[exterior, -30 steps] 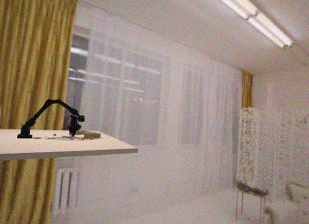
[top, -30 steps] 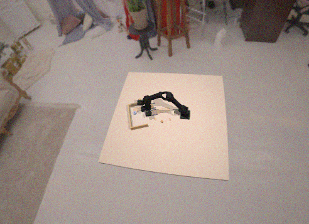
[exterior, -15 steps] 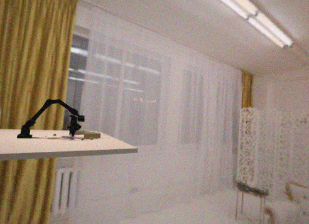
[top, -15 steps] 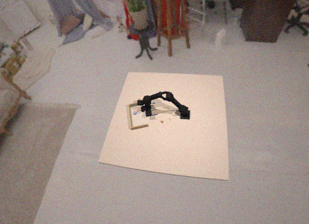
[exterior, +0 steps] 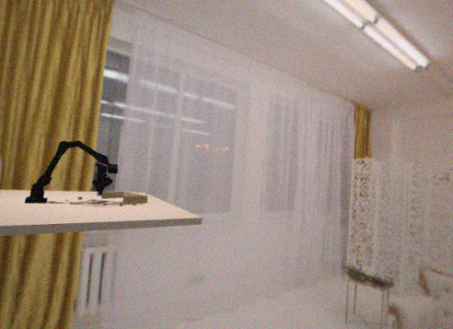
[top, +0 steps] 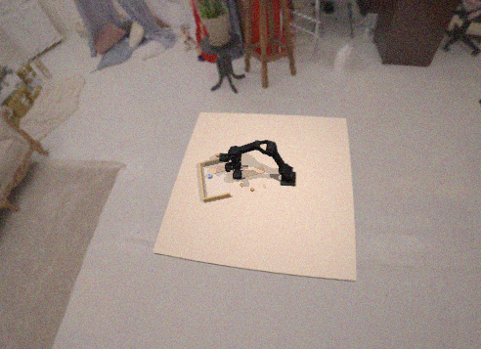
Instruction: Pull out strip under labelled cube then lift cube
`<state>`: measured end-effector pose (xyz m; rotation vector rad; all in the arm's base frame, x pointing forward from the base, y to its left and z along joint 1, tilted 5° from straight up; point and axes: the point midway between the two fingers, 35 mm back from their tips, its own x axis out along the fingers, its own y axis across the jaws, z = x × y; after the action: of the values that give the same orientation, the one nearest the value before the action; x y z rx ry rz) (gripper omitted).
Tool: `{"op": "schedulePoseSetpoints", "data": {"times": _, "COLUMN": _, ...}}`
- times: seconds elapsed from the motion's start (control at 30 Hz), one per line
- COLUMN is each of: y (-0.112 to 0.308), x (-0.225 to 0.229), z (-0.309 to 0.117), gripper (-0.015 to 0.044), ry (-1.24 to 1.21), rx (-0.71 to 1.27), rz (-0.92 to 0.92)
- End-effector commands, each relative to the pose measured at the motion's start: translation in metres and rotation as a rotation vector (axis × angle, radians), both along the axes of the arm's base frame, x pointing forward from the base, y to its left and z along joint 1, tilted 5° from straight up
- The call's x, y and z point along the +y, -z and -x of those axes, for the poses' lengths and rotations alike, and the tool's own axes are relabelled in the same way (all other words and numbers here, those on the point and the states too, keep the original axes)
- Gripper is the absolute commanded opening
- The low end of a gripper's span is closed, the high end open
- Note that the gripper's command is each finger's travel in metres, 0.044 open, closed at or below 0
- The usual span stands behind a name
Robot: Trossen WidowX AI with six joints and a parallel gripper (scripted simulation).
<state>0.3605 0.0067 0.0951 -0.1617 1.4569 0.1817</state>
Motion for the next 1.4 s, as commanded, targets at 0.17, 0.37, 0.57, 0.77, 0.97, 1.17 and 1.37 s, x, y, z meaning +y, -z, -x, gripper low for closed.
{"op": "schedulePoseSetpoints", "data": {"times": 0.17, "y": -0.005, "x": 0.000, "z": 0.019, "gripper": 0.0000, "ry": -0.008, "rx": 0.002, "rz": 0.000}}
{"op": "schedulePoseSetpoints", "data": {"times": 0.37, "y": -0.003, "x": 0.000, "z": 0.042, "gripper": 0.0000, "ry": -0.008, "rx": 0.004, "rz": 0.000}}
{"op": "schedulePoseSetpoints", "data": {"times": 0.57, "y": 0.000, "x": -0.001, "z": 0.063, "gripper": 0.0000, "ry": -0.008, "rx": 0.005, "rz": 0.000}}
{"op": "schedulePoseSetpoints", "data": {"times": 0.77, "y": -0.018, "x": -0.001, "z": 0.065, "gripper": 0.0000, "ry": -0.008, "rx": 0.005, "rz": 0.000}}
{"op": "schedulePoseSetpoints", "data": {"times": 0.97, "y": -0.036, "x": -0.002, "z": 0.067, "gripper": 0.0000, "ry": -0.008, "rx": 0.005, "rz": 0.000}}
{"op": "schedulePoseSetpoints", "data": {"times": 1.17, "y": -0.036, "x": -0.002, "z": 0.067, "gripper": 0.0000, "ry": -0.008, "rx": 0.005, "rz": 0.000}}
{"op": "schedulePoseSetpoints", "data": {"times": 1.37, "y": -0.036, "x": -0.002, "z": 0.067, "gripper": 0.0000, "ry": -0.008, "rx": 0.005, "rz": 0.000}}
